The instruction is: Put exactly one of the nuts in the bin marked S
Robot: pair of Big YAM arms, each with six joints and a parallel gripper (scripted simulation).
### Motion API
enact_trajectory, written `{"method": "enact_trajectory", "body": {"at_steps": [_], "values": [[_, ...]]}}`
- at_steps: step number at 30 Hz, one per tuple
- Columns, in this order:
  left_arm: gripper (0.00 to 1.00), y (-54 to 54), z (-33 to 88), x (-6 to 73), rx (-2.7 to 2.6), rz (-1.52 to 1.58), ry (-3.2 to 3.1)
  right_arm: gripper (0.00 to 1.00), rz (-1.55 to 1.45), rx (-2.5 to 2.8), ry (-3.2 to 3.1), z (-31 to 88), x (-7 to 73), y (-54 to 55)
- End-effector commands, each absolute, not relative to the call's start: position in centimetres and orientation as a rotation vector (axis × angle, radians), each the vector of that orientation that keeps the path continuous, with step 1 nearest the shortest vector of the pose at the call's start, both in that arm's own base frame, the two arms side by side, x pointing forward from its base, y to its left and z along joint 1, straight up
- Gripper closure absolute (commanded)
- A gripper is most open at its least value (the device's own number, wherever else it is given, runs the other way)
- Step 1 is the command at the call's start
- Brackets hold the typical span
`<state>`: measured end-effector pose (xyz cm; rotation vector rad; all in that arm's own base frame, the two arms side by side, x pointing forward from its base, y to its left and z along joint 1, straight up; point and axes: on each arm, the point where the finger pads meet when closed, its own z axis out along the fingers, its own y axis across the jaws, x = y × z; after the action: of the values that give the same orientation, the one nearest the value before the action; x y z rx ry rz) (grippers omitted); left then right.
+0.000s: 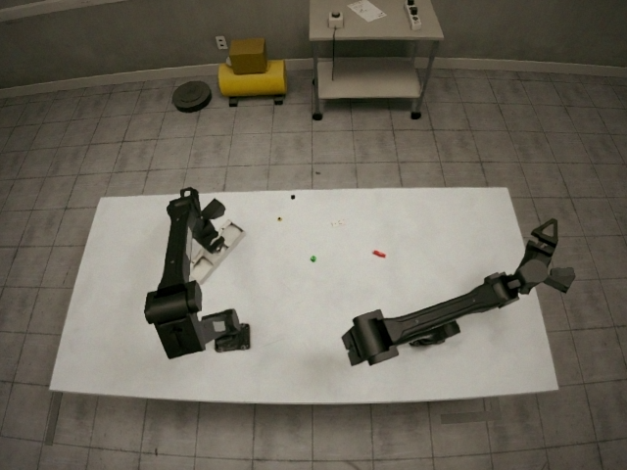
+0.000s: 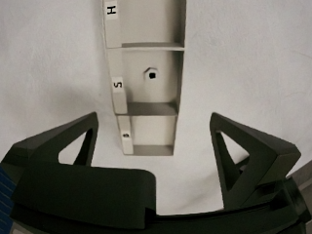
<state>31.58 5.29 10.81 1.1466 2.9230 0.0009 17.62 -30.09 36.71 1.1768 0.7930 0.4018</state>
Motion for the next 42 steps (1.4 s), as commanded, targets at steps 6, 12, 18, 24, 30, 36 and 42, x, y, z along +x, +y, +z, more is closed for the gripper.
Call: {"method": "enact_trajectory", "body": {"at_steps": [6,12,18,24,30,36,42], "values": [[0.00,5.9,16.4,33.6,1.103,0.053,2.881,0.00,0.388,1.174,0.784,37.1,17.2,-30.3],[0.00,5.9,18.9,33.4,1.102,0.054,2.880,0.00,0.388,1.174,0.784,37.1,17.2,-30.3],[0.00,5.9,19.8,33.5,1.109,0.036,2.899,0.00,0.388,1.174,0.784,37.1,17.2,-30.3],[0.00,5.9,23.0,33.2,1.102,0.054,2.880,0.00,0.388,1.174,0.784,37.1,17.2,-30.3],[0.00,5.9,24.5,33.2,1.108,0.039,2.895,0.00,0.388,1.174,0.784,37.1,17.2,-30.3],[0.00,5.5,23.5,32.7,1.131,0.028,2.898,0.00,0.388,1.174,0.784,37.1,17.2,-30.3],[0.00,5.5,23.5,32.7,1.131,0.028,2.898,0.00,0.388,1.174,0.784,37.1,17.2,-30.3]]}}
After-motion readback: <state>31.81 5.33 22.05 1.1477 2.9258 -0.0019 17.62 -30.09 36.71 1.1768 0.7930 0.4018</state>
